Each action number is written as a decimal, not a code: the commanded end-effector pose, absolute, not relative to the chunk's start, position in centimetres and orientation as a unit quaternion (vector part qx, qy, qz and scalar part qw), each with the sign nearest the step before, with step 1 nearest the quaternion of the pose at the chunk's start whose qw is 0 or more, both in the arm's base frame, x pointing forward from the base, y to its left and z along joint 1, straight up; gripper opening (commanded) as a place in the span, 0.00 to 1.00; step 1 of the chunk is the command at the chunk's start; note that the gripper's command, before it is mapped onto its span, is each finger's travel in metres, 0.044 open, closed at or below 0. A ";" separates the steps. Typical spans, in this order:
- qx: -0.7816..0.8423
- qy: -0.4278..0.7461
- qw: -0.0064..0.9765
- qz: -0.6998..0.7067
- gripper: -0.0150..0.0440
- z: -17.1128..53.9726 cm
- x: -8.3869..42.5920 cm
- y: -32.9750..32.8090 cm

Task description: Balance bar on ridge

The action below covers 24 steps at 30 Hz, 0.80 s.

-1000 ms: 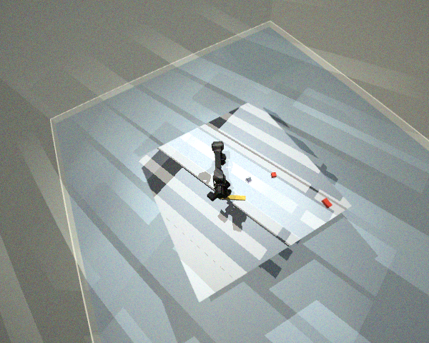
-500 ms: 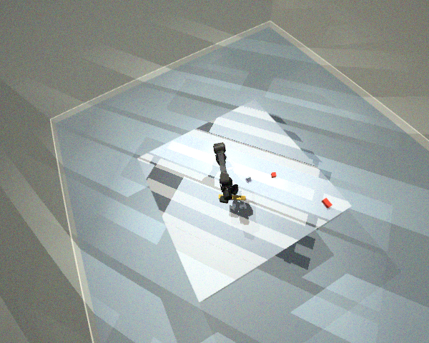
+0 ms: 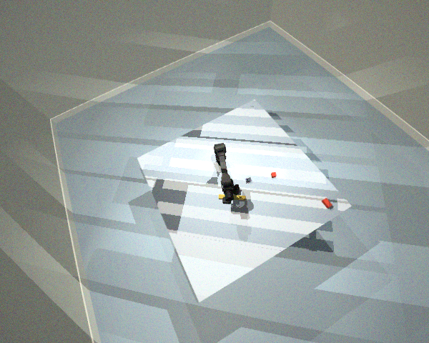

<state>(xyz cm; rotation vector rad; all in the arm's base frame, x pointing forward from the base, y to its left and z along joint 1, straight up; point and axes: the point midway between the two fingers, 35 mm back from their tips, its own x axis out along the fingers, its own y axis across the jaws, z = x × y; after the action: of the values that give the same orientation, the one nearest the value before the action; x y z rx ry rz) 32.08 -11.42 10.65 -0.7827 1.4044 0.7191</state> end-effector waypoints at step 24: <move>-0.340 0.617 0.632 0.323 0.79 5.3 32.0 -11.3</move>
<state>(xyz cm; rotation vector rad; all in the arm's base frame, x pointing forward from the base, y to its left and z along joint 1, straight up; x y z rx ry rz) 32.09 -11.40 6.12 -0.7801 1.4091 0.7263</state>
